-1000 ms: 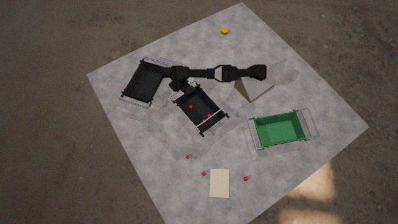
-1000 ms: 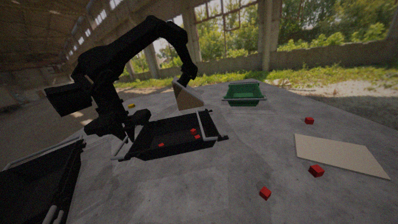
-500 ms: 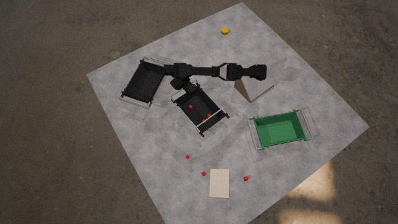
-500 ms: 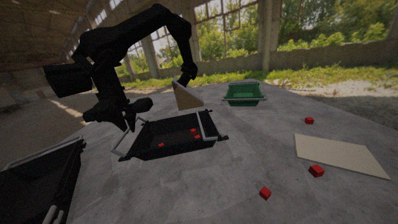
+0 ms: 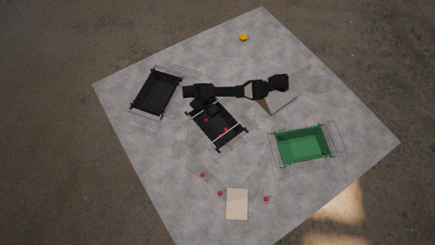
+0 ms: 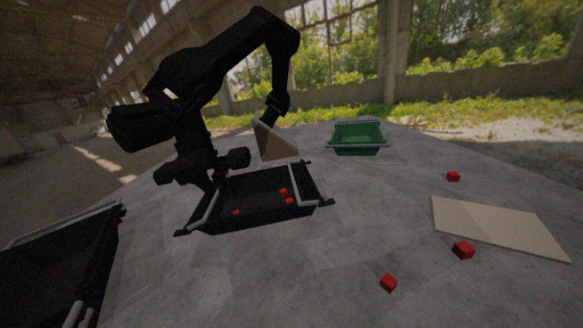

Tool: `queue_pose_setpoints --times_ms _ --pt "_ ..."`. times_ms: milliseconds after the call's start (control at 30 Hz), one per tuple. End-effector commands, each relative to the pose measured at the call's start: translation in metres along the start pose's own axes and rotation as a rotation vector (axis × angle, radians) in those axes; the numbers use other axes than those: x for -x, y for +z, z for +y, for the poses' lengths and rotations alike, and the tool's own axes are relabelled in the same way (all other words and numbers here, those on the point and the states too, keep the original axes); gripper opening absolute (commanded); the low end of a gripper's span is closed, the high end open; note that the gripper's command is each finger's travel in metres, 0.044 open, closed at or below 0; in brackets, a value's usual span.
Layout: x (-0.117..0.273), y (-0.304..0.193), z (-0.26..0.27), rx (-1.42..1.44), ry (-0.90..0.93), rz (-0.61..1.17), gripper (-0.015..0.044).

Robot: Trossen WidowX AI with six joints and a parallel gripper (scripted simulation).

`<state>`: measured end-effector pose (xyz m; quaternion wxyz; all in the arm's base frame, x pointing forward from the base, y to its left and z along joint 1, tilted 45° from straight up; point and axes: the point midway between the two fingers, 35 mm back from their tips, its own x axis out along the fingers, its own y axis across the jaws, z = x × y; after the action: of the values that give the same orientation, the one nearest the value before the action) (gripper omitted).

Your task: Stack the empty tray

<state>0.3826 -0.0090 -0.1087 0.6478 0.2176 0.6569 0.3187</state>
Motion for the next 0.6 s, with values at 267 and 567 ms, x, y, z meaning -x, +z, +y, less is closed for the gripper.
queue_pose_setpoints --times_ms 267,567 --pt "0.042 0.000 -0.003 -0.007 -0.005 -0.004 0.0086" --pt "0.037 -0.001 -0.004 -0.014 -0.003 -0.011 0.0086"
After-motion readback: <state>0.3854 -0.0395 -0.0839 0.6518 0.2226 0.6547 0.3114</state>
